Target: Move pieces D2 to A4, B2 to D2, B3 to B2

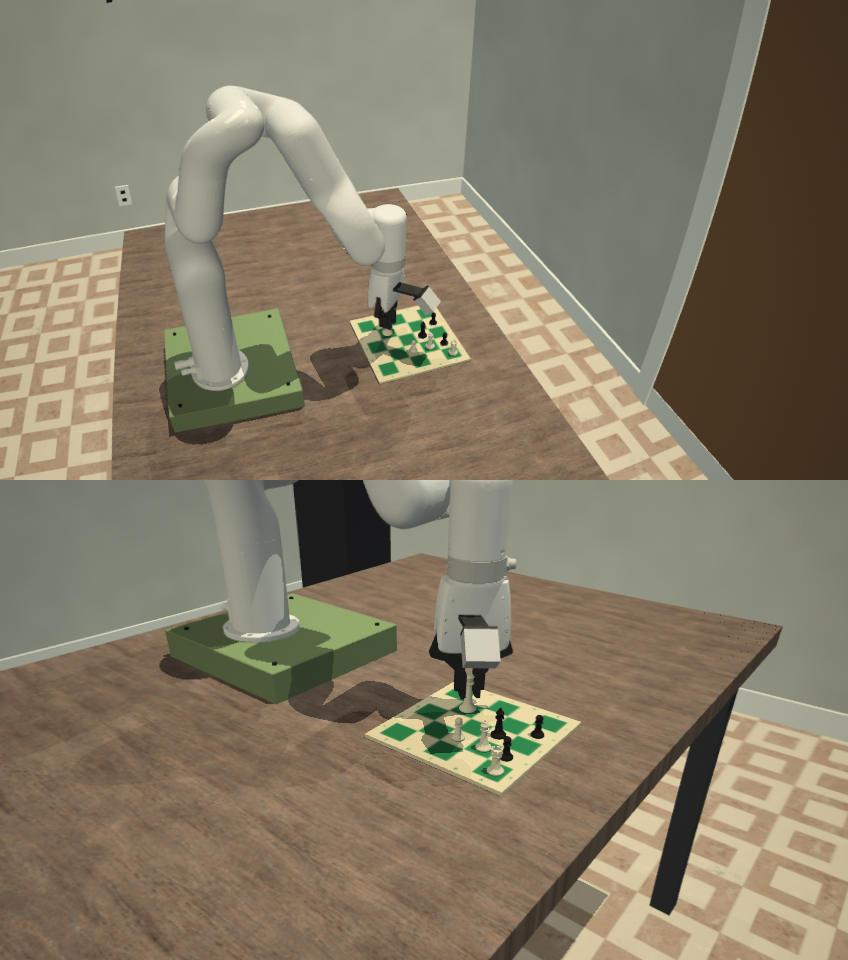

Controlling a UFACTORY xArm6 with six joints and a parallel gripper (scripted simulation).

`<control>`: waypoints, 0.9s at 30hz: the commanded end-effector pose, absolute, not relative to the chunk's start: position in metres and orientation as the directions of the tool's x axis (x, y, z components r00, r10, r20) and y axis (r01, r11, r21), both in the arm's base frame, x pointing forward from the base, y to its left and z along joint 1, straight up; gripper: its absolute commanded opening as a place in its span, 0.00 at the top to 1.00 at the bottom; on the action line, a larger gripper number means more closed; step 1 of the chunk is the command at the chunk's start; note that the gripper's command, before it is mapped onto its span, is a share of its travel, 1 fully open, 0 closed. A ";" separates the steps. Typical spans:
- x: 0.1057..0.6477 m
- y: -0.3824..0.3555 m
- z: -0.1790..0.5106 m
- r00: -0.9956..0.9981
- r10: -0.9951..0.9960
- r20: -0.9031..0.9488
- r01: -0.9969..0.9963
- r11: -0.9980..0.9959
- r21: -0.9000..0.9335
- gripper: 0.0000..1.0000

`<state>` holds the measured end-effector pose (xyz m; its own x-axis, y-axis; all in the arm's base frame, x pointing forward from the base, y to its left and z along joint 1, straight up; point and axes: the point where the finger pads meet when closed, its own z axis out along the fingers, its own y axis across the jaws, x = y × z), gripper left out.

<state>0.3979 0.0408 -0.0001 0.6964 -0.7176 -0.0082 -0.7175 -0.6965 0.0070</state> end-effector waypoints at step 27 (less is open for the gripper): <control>0.399 0.041 0.001 0.696 -0.718 -0.006 -0.718 -0.697 0.004 0.75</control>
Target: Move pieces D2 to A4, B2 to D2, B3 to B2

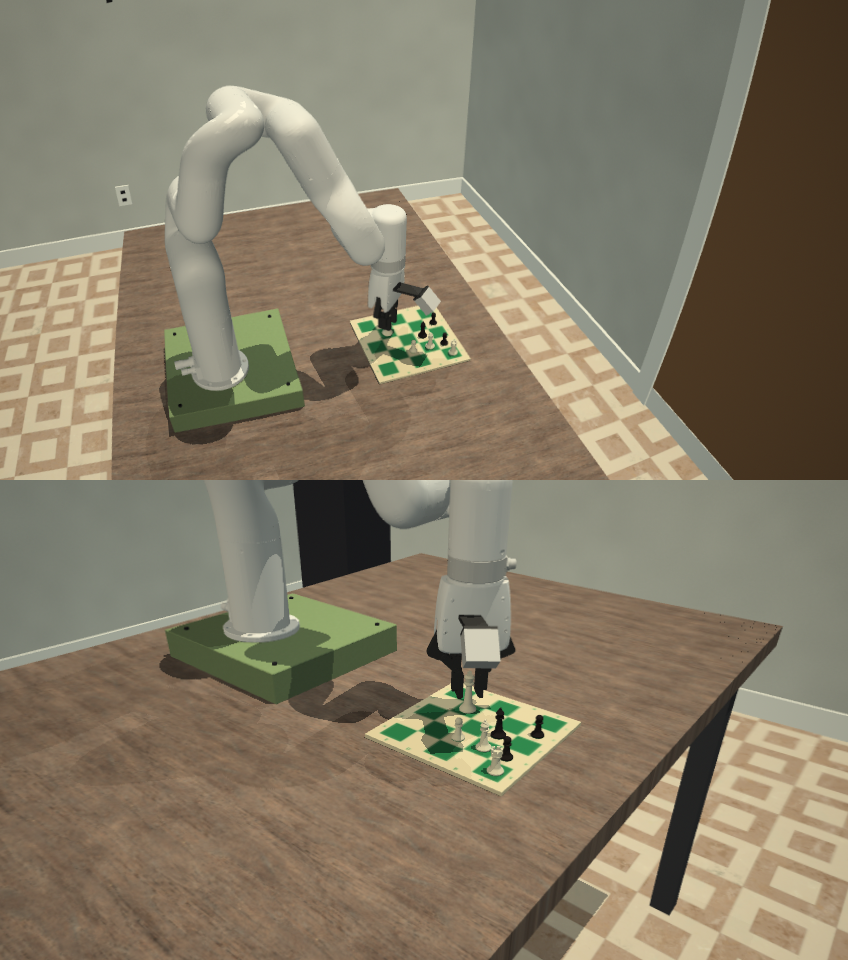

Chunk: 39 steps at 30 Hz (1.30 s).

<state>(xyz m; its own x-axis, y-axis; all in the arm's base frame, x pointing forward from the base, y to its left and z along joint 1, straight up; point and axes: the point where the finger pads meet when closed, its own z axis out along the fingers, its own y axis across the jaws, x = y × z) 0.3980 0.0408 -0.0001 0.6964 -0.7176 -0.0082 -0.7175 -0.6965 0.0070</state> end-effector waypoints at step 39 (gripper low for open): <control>0.400 0.041 0.072 0.696 -0.718 -0.006 -0.718 -0.697 0.004 0.58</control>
<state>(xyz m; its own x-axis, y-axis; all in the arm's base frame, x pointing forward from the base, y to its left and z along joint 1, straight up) 0.4000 0.0409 0.0669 0.6965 -0.7175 -0.0055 -0.7175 -0.6965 0.0035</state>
